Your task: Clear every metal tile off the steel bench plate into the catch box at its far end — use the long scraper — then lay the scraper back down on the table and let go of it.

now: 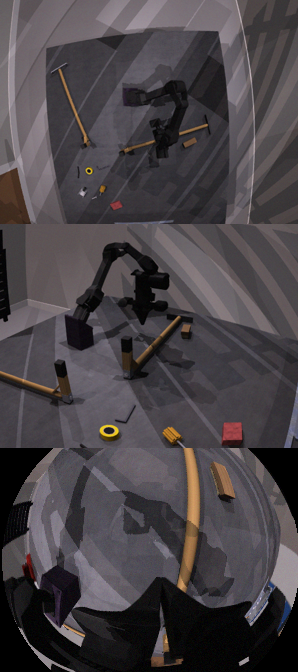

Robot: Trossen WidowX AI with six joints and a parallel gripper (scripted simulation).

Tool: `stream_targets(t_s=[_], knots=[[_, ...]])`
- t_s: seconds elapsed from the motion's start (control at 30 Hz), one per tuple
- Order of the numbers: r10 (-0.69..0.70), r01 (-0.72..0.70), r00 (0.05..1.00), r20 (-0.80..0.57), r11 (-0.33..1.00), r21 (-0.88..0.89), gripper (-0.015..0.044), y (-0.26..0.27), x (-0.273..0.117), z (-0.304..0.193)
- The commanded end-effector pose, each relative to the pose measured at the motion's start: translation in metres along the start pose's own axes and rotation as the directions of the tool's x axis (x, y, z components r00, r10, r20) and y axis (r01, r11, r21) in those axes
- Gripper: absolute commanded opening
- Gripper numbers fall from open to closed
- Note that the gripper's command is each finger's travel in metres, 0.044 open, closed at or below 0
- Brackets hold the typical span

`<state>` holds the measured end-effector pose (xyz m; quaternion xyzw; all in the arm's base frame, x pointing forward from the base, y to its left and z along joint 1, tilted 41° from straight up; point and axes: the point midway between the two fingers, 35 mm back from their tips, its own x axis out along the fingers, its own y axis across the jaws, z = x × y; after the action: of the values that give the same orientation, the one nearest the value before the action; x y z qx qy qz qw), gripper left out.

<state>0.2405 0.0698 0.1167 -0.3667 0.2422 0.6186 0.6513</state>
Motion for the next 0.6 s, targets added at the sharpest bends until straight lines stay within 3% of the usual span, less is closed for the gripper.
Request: stream_targets(t_s=[0.0,0.57], knots=[[0.003,-0.003,1.0,-0.003,1.0,0.005,0.0,0.0,0.011,-0.001],[-0.001,0.001,1.0,0.005,1.0,0.006,0.0,0.004,0.054,0.003]])
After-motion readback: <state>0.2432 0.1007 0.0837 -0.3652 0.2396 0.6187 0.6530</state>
